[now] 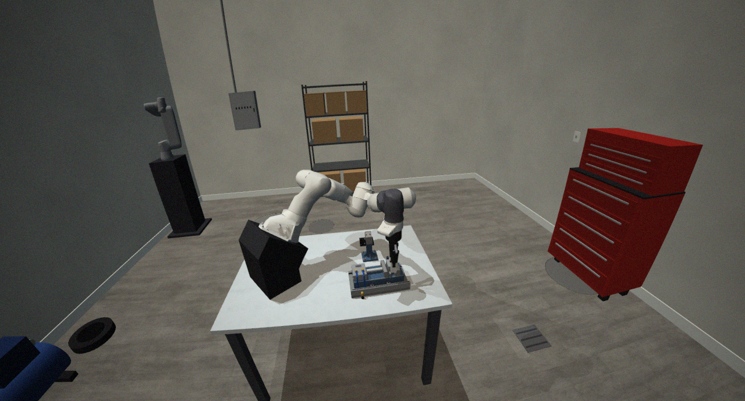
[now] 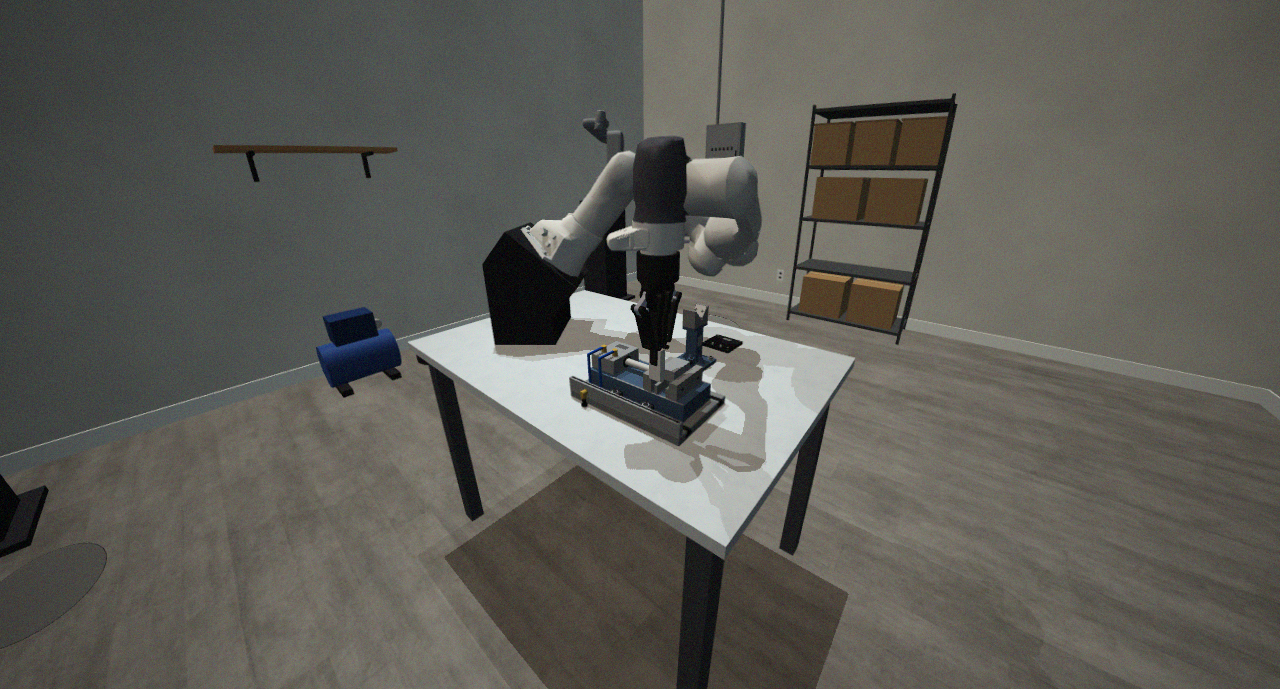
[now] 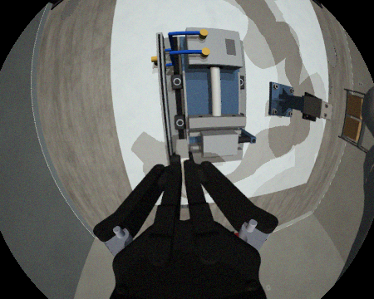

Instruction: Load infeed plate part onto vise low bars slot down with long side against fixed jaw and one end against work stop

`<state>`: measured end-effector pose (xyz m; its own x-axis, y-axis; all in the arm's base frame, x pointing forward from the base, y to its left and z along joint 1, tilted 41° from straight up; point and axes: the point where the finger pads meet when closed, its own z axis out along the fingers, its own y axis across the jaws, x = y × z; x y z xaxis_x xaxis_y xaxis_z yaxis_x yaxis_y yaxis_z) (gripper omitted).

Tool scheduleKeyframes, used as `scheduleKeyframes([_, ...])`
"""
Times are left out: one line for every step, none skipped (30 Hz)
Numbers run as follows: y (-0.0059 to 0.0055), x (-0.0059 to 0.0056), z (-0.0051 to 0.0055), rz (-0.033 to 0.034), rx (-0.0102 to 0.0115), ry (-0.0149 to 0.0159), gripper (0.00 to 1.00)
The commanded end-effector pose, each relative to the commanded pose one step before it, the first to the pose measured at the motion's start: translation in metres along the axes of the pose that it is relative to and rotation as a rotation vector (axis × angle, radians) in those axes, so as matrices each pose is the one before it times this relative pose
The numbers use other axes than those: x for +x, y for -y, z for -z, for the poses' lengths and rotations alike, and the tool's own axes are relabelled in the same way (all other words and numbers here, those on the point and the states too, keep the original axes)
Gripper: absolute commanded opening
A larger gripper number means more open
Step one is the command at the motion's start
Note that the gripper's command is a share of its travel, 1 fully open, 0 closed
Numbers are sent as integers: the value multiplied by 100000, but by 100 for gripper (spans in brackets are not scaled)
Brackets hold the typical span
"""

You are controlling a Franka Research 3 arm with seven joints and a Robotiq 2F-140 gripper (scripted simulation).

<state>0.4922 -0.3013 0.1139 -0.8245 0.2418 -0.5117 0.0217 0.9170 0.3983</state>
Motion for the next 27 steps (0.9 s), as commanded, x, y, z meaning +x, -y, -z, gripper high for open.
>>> scheduleKeyframes([232, -120, -50, 1222, -51, 261, 0])
scheduleKeyframes([19, 0, 0, 0, 0, 0, 0])
scheduleKeyframes([7, 0, 0, 0, 0, 0, 0])
scheduleKeyframes([1, 0, 0, 0, 0, 0, 0])
scheduleKeyframes([0, 0, 1, 0, 0, 0, 0])
scheduleKeyframes([0, 0, 4, 0, 0, 0, 0])
scheduleKeyframes([0, 0, 11, 0, 0, 0, 0])
scheduleKeyframes([0, 0, 20, 0, 0, 0, 0])
scheduleKeyframes([0, 0, 31, 0, 0, 0, 0])
scheduleKeyframes([0, 0, 44, 0, 0, 0, 0])
scheduleKeyframes([0, 0, 59, 0, 0, 0, 0])
scheduleKeyframes([0, 0, 0, 0, 0, 0, 0])
scheduleKeyframes([0, 0, 0, 0, 0, 0, 0])
scheduleKeyframes([0, 0, 74, 0, 0, 0, 0])
scheduleKeyframes([0, 0, 90, 0, 0, 0, 0])
scheduleKeyframes([0, 0, 106, 0, 0, 0, 0])
scheduleKeyframes([0, 0, 124, 0, 0, 0, 0])
scheduleKeyframes([0, 0, 140, 0, 0, 0, 0])
scheduleKeyframes([0, 0, 156, 0, 0, 0, 0])
scheduleKeyframes([0, 0, 171, 0, 0, 0, 0])
scheduleKeyframes([0, 0, 187, 0, 0, 0, 0])
scheduleKeyframes([-1, 0, 199, 0, 0, -1, 0])
scheduleKeyframes([1, 0, 213, 0, 0, 1, 0])
scheduleKeyframes([0, 0, 223, 0, 0, 0, 0])
scheduleKeyframes([0, 0, 234, 0, 0, 0, 0])
scheduleKeyframes([0, 0, 241, 0, 0, 0, 0])
scheduleKeyframes([0, 0, 249, 0, 0, 0, 0])
